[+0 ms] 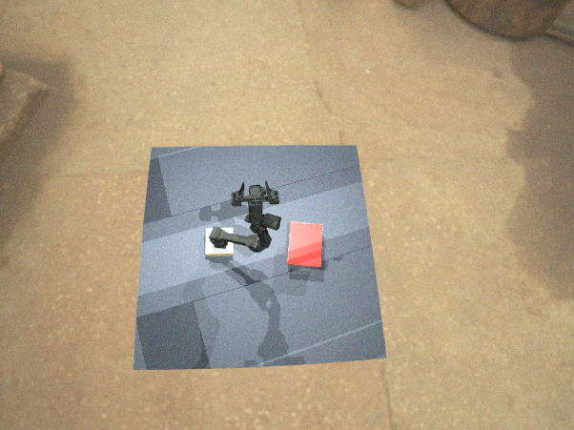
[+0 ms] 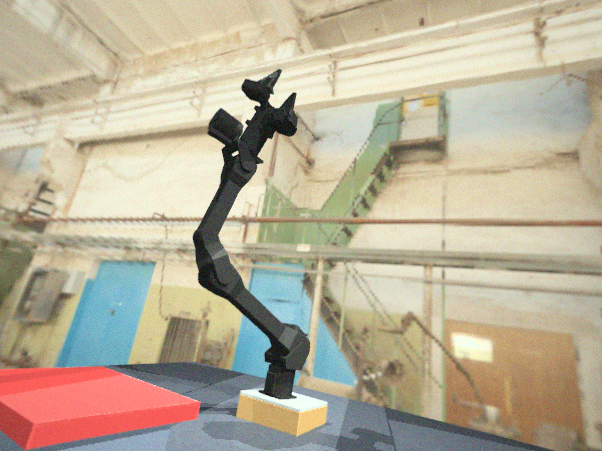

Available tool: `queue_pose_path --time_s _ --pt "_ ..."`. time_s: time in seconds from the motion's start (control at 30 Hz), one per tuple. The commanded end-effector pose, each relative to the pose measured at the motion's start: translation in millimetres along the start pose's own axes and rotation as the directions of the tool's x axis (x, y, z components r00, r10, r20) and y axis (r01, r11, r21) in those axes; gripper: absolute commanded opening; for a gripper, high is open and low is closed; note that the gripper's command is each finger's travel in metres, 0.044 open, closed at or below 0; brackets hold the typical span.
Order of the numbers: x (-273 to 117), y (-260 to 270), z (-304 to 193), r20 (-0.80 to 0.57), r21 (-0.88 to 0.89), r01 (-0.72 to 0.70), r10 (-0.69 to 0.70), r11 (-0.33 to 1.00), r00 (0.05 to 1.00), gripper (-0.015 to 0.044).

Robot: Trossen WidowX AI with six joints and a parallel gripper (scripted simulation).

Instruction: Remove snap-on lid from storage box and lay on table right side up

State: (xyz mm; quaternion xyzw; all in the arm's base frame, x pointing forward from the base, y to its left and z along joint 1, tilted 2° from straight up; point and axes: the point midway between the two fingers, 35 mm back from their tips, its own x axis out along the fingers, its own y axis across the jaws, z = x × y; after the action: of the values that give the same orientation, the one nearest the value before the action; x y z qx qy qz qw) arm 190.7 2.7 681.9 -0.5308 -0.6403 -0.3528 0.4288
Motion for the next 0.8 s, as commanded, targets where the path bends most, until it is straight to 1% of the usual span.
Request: queue_pose_path --time_s 0.0,0.07,0.17,0.2,0.3,0.4,0.53,0.63,0.7,0.77 --pt "0.2 -2.3 0.2 0.005 -0.011 0.001 -0.001 1.000 1.000 0.0374" --pt "1.4 -20.1 2.8 0.043 -0.101 0.014 -0.010 0.995 0.999 0.0321" --pt "2.5 -61.2 6.7 0.096 -0.273 0.057 -0.032 0.960 0.995 0.0243" --pt "2.8 -74.2 9.8 0.114 -0.326 0.073 -0.037 0.943 0.993 0.0235" --pt "3.9 -109.3 25.5 0.177 -0.472 0.124 -0.044 0.873 0.983 0.0235" --pt "4.4 -124.0 36.3 0.212 -0.535 0.150 -0.040 0.831 0.976 0.0235" --pt "4.4 -154.0 74.0 0.313 -0.677 0.230 -0.010 0.700 0.950 0.0235" --pt "2.5 -166.1 108.1 0.390 -0.751 0.296 0.034 0.590 0.920 0.0235" --pt "2.8 -165.9 114.8 0.401 -0.767 0.301 0.057 0.566 0.914 0.0235" --pt "2.5 -164.1 134.2 0.431 -0.805 0.323 0.117 0.497 0.895 0.0235"
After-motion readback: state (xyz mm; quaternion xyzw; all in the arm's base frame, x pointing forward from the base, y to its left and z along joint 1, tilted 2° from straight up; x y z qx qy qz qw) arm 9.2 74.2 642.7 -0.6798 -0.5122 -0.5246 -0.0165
